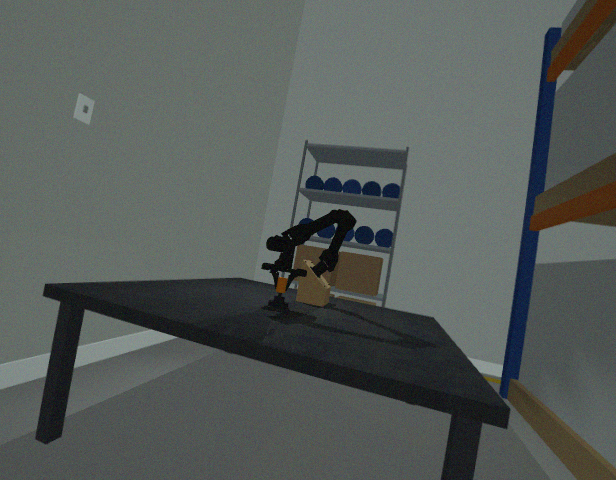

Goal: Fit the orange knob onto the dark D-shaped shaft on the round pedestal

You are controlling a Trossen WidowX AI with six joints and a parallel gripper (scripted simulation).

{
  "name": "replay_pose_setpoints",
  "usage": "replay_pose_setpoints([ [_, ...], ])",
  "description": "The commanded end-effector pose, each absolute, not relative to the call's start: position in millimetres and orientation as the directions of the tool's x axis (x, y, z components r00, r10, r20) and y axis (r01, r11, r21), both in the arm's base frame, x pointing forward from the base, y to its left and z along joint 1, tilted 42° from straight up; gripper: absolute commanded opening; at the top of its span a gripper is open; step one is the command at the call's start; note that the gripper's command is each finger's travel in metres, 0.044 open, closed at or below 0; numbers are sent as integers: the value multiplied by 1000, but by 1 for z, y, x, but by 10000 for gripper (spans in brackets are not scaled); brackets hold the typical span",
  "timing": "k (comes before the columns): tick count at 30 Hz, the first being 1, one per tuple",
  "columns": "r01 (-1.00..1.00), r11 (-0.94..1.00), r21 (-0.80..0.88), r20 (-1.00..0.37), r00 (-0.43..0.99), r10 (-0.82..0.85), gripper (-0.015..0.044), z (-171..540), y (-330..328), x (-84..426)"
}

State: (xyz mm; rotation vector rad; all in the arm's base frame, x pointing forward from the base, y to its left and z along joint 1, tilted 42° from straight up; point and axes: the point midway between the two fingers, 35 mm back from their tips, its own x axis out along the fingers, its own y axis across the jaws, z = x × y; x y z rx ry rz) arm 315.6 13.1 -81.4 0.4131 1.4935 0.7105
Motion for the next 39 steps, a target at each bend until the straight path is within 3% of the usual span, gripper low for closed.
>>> replay_pose_setpoints([
  [1,-223,727,650,-753,-63,654,0,-80,11,317],
  [6,-371,686,627,-753,-63,655,0,-81,12,317],
  [39,-379,683,625,-753,-63,654,0,-79,12,317],
])
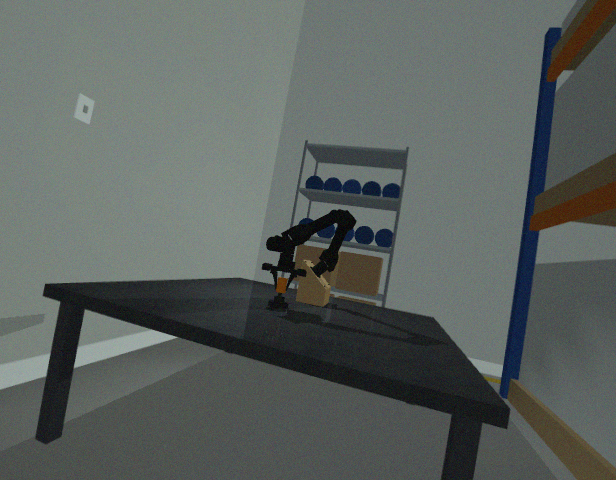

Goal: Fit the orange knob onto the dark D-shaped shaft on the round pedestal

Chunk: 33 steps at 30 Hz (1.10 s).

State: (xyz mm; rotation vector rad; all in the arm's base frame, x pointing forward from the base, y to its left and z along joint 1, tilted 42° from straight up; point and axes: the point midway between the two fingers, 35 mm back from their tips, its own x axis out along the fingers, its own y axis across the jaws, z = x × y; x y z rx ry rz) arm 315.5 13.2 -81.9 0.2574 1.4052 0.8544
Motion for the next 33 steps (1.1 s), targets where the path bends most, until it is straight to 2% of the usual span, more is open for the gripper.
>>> replay_pose_setpoints([
  [1,-394,677,621,-753,-63,654,0,-79,12,317],
  [7,-555,604,572,-753,-63,655,0,-81,12,317],
  [33,-555,604,572,-753,-63,655,0,-84,15,316],
])
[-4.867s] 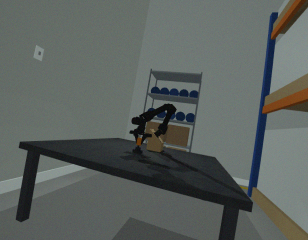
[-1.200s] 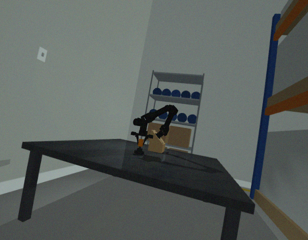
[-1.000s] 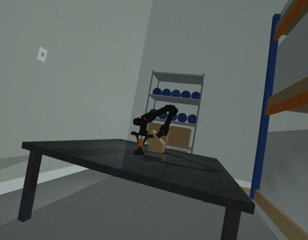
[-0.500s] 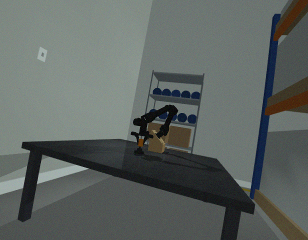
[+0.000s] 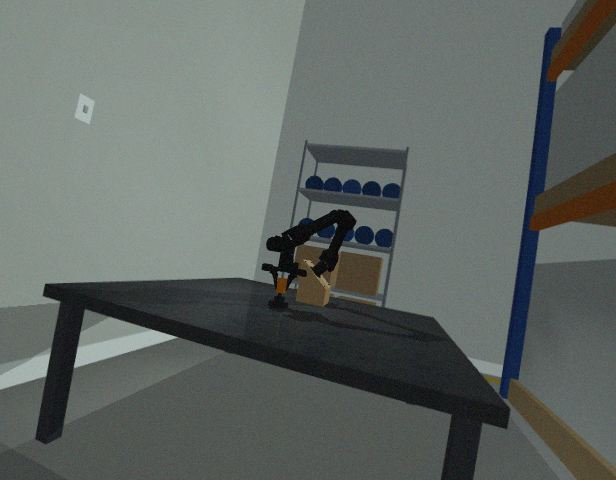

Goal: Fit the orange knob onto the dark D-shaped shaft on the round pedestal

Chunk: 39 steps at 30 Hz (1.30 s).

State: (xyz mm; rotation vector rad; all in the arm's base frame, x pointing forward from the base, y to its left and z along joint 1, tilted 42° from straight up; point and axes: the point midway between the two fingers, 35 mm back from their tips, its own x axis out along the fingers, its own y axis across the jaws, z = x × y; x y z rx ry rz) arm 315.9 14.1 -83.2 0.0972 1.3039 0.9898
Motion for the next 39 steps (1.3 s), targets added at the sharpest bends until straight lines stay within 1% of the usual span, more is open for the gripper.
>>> replay_pose_setpoints([
  [1,-555,604,572,-753,-63,655,0,-84,15,316],
  [10,-563,600,568,-753,-63,654,0,-80,11,317],
  [17,-715,497,491,-753,-63,655,0,-81,12,318],
  [39,-715,497,492,-753,-63,655,0,-83,14,316],
])
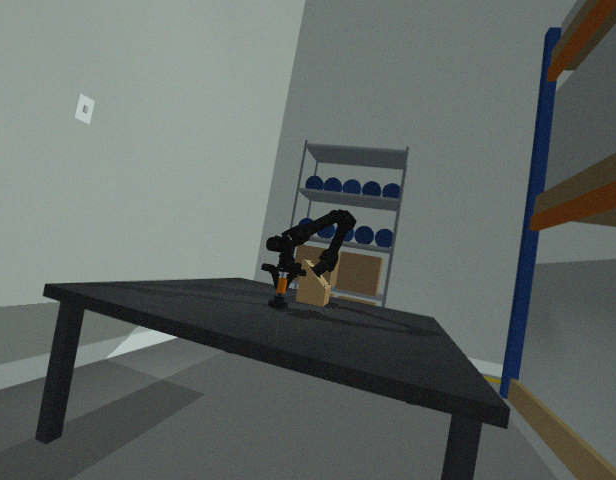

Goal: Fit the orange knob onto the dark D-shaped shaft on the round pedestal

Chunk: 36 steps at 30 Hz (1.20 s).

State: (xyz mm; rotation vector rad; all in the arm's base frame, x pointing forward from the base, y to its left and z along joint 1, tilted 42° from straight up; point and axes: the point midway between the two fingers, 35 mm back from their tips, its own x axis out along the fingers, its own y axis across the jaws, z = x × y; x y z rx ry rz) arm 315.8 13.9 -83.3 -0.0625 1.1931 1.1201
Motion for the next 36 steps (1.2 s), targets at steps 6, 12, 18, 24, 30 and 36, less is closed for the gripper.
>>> replay_pose_setpoints([
  [6,-715,497,492,-753,-63,655,0,-83,14,316],
  [12,-722,492,487,-753,-63,654,0,-80,11,317],
  [18,-839,374,395,-753,-63,655,0,-81,11,318],
  [24,-844,367,390,-753,-63,655,0,-83,13,316],
  [30,-844,367,390,-753,-63,655,0,-84,14,316],
  [36,-844,367,390,-753,-63,655,0,-83,14,316],
])
